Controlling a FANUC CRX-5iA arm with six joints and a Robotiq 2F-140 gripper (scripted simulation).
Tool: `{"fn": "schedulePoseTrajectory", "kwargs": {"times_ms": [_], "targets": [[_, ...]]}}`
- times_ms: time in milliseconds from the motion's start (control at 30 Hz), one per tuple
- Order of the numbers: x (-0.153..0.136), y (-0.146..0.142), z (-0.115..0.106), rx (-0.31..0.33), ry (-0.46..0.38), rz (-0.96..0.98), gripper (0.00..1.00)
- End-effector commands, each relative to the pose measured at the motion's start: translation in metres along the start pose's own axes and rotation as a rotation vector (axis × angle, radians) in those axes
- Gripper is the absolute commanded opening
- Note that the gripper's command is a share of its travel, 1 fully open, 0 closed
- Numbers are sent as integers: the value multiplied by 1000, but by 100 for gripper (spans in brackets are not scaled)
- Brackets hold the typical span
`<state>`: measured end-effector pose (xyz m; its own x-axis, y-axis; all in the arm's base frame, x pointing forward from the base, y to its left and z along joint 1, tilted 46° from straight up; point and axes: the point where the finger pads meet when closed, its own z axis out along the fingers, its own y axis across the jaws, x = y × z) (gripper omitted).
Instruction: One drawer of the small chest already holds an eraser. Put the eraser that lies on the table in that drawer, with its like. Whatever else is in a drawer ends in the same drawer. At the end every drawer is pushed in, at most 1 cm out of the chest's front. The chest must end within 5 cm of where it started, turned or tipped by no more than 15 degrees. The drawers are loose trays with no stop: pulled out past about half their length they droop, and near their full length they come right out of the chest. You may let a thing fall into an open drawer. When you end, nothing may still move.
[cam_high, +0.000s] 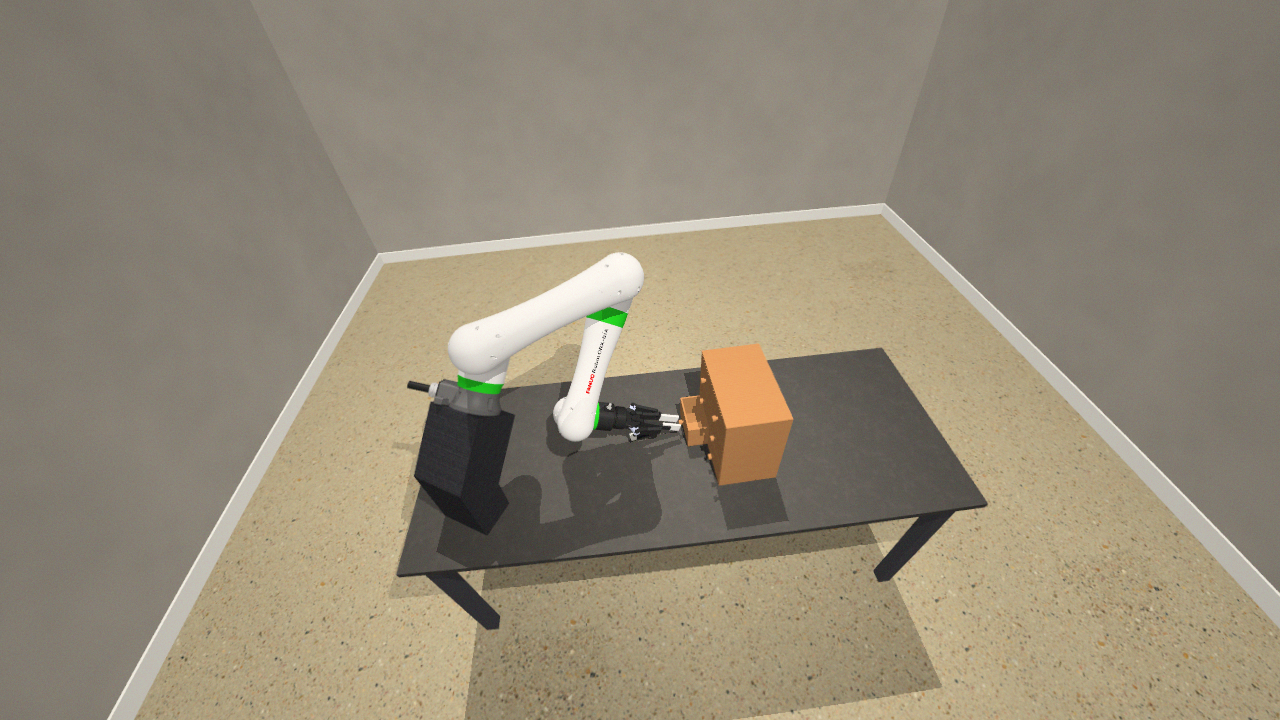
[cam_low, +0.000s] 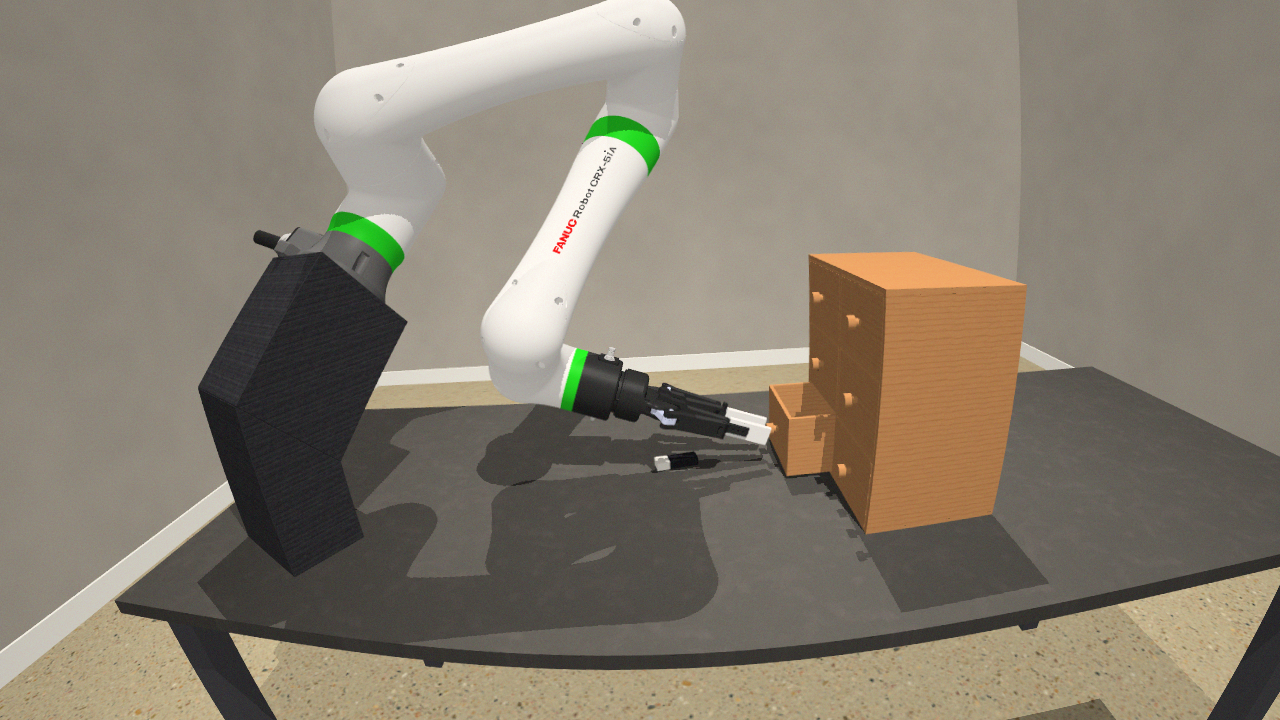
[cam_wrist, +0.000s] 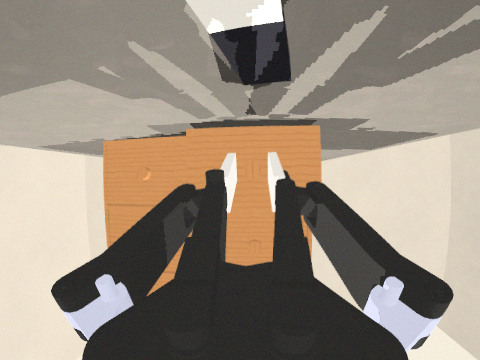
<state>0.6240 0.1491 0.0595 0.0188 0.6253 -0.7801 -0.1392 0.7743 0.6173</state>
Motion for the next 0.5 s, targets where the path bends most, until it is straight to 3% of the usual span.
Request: {"fn": "schedulePoseTrajectory", "kwargs": {"times_ms": [0,133,467], "targets": [[6,0,-17,-1,0,0,20],[11,0,-32,-1,0,0,20],[4,0,-44,-1,0,0,20]]}}
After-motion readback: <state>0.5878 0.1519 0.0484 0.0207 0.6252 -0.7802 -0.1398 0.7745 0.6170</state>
